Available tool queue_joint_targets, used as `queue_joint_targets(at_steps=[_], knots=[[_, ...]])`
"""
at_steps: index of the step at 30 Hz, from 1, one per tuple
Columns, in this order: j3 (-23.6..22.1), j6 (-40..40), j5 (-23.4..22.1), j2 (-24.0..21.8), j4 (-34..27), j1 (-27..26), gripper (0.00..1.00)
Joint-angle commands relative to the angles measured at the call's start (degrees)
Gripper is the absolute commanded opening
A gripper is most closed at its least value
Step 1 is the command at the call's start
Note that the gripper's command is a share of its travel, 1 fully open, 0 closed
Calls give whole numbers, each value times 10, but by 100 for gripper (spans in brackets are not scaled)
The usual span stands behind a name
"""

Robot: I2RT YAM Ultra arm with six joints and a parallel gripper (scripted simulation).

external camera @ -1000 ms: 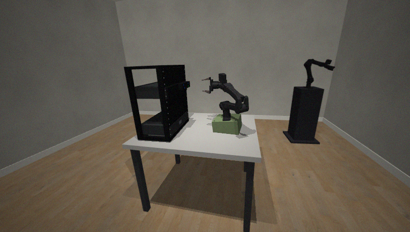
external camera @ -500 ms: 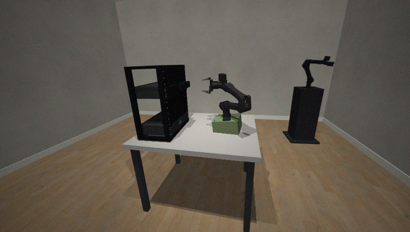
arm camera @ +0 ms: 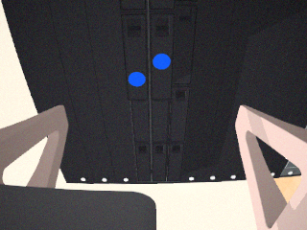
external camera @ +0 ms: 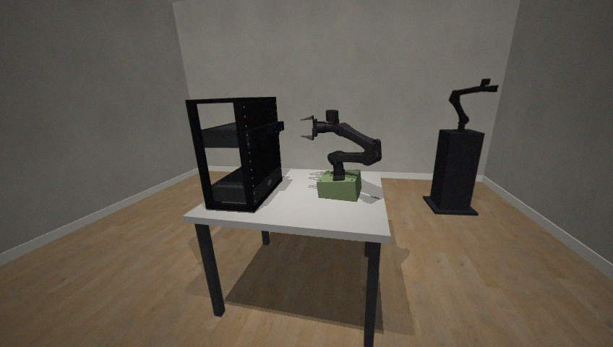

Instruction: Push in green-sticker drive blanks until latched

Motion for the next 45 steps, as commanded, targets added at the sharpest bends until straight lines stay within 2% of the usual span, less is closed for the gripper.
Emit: queue_joint_targets(at_steps=[1,3,5,6,15,20,22,23,28,33,37,39,40,45], knots=[[17,-17,56,16,-8,35,100],[17,-19,81,13,-8,61,100],[17,-19,81,13,-8,61,100],[18,-23,108,12,-9,86,100],[17,-35,230,36,18,218,100],[-5,-54,309,56,33,309,100],[-5,-54,309,56,33,309,100],[-8,-58,353,60,38,349,100],[-11,-66,441,92,73,442,100],[-11,-73,535,146,129,533,100],[-2,-76,600,189,173,588,100],[-2,-76,600,189,173,588,100],[2,-79,627,203,190,606,100],[11,-84,657,244,232,630,100]])
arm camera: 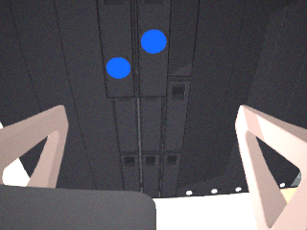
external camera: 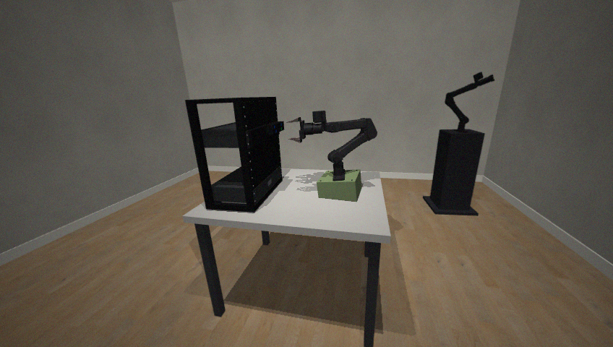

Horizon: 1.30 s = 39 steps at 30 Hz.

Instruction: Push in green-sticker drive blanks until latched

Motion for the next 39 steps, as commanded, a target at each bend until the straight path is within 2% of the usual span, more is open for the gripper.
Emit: queue_joint_targets(at_steps=[1,8,15,39], knots=[[19,-11,42,27,44,14,100],[23,-14,54,59,74,21,100],[25,-15,55,71,84,22,100],[25,-15,54,68,79,23,100]])
